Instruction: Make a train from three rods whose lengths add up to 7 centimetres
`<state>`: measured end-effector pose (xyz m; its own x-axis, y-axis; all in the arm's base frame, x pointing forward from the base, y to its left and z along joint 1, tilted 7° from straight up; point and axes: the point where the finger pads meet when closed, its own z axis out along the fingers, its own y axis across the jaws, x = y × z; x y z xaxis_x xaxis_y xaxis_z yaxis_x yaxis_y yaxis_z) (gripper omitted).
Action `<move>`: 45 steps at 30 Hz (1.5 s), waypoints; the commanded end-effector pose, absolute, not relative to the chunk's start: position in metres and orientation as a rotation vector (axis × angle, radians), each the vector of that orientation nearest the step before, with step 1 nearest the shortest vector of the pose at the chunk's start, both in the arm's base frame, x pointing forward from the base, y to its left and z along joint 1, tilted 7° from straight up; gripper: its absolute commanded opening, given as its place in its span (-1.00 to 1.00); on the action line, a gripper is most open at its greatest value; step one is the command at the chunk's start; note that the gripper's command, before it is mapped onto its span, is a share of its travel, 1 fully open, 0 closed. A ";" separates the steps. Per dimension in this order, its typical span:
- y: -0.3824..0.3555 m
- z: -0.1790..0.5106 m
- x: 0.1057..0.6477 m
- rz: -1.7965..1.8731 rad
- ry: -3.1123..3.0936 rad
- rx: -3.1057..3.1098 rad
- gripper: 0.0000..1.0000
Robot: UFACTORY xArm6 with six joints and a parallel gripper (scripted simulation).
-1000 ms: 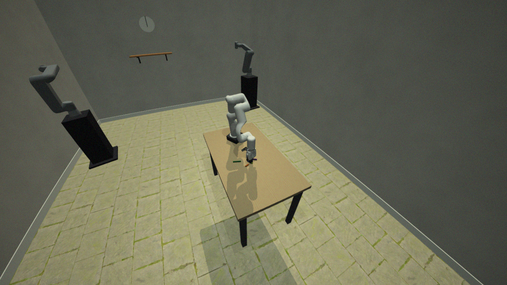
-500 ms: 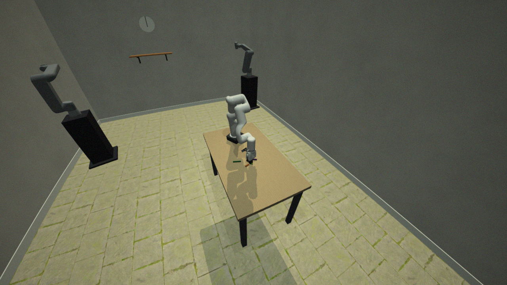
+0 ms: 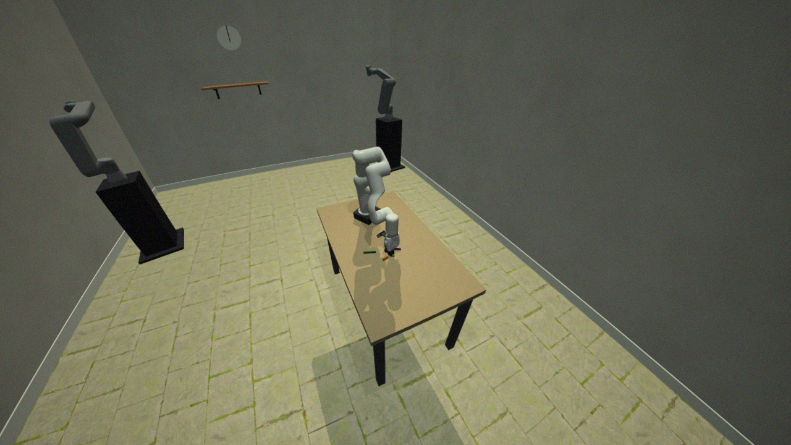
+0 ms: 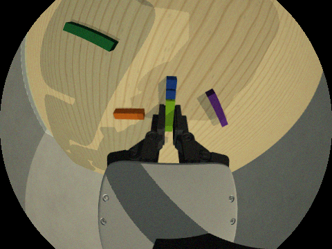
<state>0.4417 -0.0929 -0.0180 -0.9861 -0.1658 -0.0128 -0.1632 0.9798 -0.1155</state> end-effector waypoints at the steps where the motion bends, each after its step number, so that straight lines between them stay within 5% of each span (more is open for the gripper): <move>1: -0.093 -0.017 0.443 -0.179 3.100 -0.258 -0.92; 19: -0.093 -0.017 0.443 -0.179 3.100 -0.258 -0.92; 34: -0.093 -0.017 0.443 -0.179 3.100 -0.258 -0.51; 45: -0.093 -0.017 0.443 -0.179 3.100 -0.258 -0.51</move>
